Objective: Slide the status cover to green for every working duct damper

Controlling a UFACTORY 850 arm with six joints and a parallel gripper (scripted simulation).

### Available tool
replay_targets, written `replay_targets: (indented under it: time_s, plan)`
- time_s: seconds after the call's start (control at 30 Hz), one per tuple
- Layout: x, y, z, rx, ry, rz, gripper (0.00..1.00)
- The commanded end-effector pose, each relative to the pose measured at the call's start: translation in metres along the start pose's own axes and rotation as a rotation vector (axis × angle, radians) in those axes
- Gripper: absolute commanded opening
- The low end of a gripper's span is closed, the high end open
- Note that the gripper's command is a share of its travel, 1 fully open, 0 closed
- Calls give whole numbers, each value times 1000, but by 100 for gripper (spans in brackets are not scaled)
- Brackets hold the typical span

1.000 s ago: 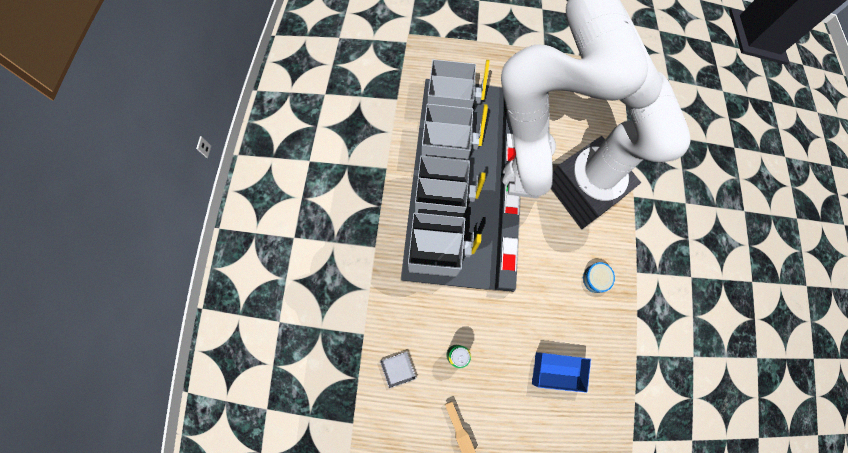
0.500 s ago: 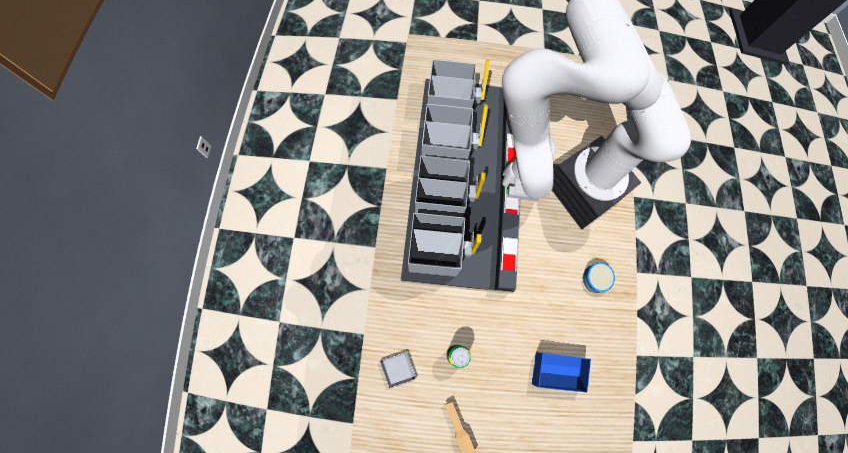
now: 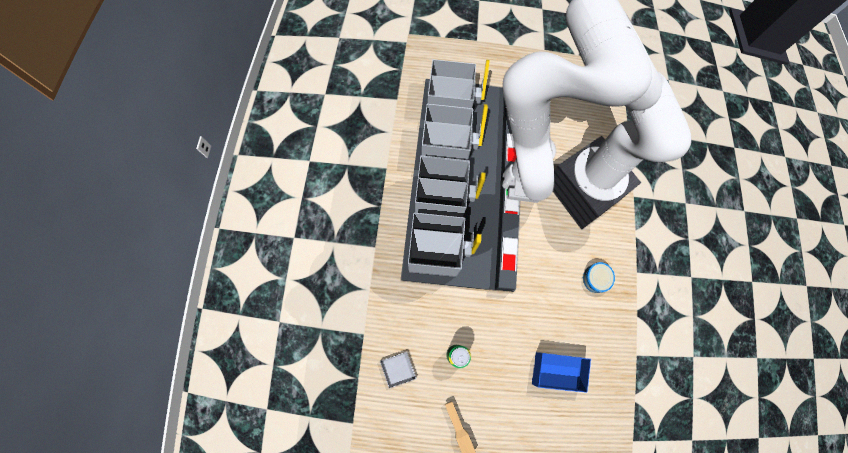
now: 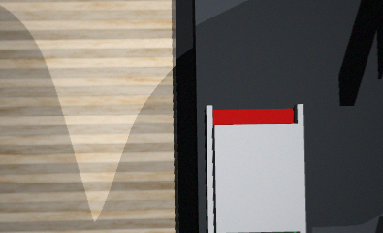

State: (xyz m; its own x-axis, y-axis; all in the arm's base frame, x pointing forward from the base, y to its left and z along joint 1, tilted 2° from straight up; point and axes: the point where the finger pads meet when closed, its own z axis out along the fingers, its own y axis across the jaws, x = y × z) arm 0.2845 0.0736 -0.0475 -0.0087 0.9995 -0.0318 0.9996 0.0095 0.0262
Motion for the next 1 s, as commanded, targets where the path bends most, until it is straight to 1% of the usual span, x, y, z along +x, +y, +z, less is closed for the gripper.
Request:
replay_targets:
  time_s: [0.0, 0.97]
  plan:
    - [2, 0, 0, -1, 0, 0, 0]
    - [6, 0, 0, -1, 0, 0, 0]
